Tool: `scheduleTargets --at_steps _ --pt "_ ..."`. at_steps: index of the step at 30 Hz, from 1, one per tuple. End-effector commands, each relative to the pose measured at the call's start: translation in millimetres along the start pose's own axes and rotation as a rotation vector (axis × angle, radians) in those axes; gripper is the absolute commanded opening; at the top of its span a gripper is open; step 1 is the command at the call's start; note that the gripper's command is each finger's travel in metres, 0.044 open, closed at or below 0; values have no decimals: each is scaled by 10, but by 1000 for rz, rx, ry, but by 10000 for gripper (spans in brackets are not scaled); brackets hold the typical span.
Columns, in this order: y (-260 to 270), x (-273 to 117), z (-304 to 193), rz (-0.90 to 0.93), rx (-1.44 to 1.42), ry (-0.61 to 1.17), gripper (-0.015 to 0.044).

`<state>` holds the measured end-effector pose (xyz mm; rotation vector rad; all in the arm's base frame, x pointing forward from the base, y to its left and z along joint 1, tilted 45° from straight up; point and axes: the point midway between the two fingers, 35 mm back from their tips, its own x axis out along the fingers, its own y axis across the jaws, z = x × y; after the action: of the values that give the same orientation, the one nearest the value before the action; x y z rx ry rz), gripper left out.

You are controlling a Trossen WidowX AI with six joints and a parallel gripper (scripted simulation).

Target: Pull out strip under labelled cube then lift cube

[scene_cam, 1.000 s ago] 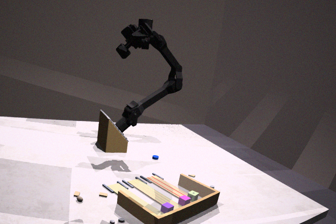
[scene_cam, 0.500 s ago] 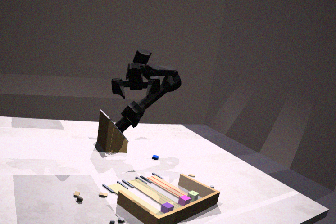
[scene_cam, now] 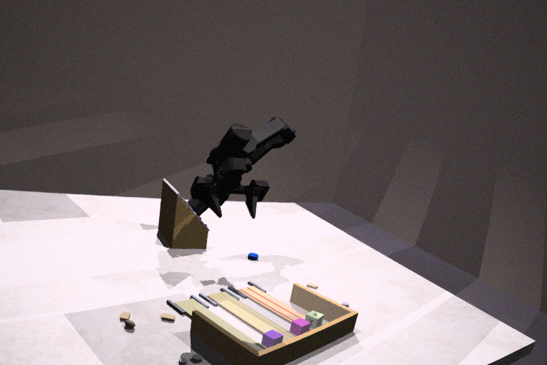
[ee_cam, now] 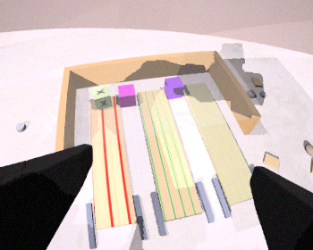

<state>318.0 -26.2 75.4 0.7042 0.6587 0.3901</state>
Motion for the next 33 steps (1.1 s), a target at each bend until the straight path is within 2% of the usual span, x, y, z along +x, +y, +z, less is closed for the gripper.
scheduleTargets --at_steps 1,6,9,21,26,33 --pt "7 7 -27 6 -5 4 400" --pt "7 7 -27 6 -5 4 400" --pt "18 125 -32 6 -22 74 321" --pt "416 876 -404 92 -226 699 6" --pt "666 999 -623 166 -314 939 0" --pt "676 1009 -640 170 -317 948 0"
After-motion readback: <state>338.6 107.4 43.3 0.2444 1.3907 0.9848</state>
